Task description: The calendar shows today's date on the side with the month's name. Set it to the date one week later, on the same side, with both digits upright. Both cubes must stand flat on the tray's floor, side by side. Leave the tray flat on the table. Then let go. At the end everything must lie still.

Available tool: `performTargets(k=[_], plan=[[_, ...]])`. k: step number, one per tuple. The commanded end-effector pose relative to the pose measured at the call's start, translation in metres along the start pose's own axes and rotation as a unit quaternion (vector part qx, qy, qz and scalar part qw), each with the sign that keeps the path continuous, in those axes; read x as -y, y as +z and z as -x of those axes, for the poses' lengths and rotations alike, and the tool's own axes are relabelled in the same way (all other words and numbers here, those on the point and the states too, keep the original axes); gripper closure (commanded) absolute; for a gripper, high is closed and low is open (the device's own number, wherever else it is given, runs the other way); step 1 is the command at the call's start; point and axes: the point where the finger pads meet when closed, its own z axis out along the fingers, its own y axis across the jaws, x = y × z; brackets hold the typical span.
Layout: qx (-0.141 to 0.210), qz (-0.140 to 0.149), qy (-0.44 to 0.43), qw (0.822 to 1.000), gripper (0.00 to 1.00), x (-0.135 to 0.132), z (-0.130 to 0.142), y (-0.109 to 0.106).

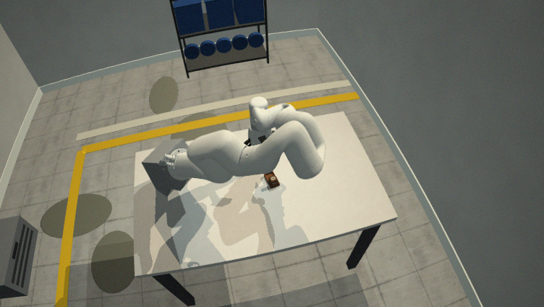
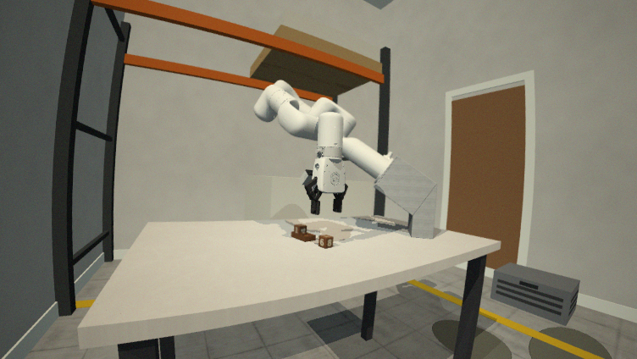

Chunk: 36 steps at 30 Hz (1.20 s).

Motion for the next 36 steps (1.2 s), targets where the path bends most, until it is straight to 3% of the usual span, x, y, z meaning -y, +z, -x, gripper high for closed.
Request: performTargets(k=[1, 2, 36], plan=[[-0.001, -0.004, 0.014, 1.0, 0.0, 0.0006, 0.0033, -0.0004], [-0.001, -0.004, 0.014, 1.0, 0.51, 0.0006, 0.0033, -0.0004], [-0.001, -0.004, 0.014, 1.0, 0.51, 0.0006, 0.0033, -0.0004]])
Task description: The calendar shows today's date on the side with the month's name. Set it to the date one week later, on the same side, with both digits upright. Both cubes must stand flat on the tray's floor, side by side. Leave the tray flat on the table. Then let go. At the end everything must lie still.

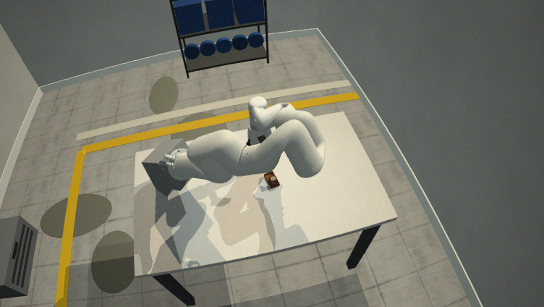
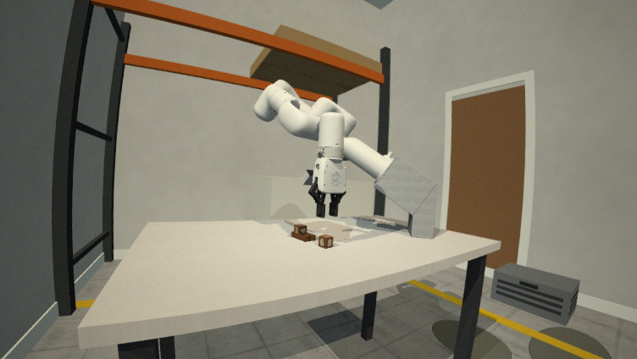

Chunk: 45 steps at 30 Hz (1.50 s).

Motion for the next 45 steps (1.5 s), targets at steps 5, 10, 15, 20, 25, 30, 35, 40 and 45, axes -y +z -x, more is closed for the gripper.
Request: performTargets(k=[5, 10, 15, 20, 25, 30, 35, 40, 45], plan=[[0.001, -0.001, 0.0, 1.0, 0.51, 0.001, 0.001, -0.001], [0.001, -0.001, 0.0, 1.0, 0.51, 0.001, 0.001, 0.001], [0.001, -0.001, 0.0, 1.0, 0.51, 0.001, 0.001, 0.003], [0.001, -0.001, 0.0, 1.0, 0.51, 0.001, 0.001, 0.008], [0.001, -0.001, 0.0, 1.0, 0.51, 0.001, 0.001, 0.015], [0.001, -0.001, 0.0, 1.0, 0.51, 0.001, 0.002, 0.02], [0.001, -0.001, 0.0, 1.0, 0.51, 0.001, 0.002, 0.028], [0.001, -0.001, 0.0, 1.0, 0.51, 0.001, 0.002, 0.036], [0.001, -0.001, 0.0, 1.0, 0.51, 0.001, 0.002, 0.043]])
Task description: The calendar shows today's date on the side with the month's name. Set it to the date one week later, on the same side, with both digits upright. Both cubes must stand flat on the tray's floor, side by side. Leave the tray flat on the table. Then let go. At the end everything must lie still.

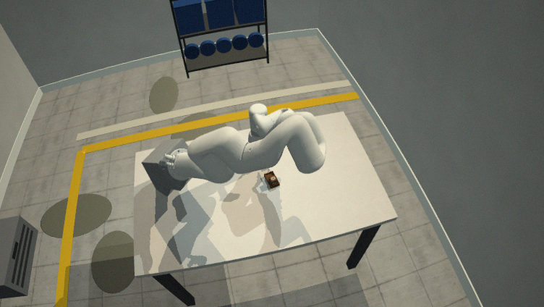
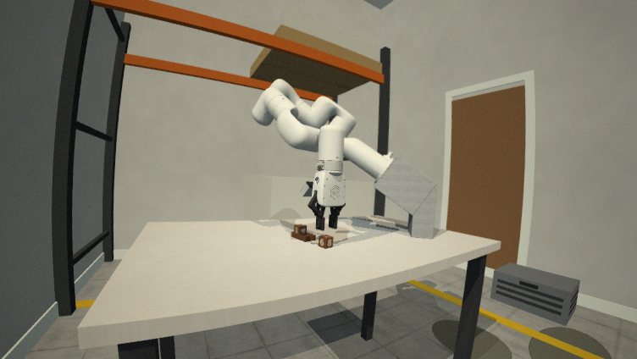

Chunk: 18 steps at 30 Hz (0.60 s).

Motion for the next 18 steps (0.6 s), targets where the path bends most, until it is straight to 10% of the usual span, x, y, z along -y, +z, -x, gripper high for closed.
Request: performTargets(k=[1, 18], plan=[[0.001, -0.001, 0.0, 1.0, 0.51, 0.0008, 0.0016, 0.0052], [0.001, -0.001, 0.0, 1.0, 0.51, 0.0008, 0.0018, 0.0141]])
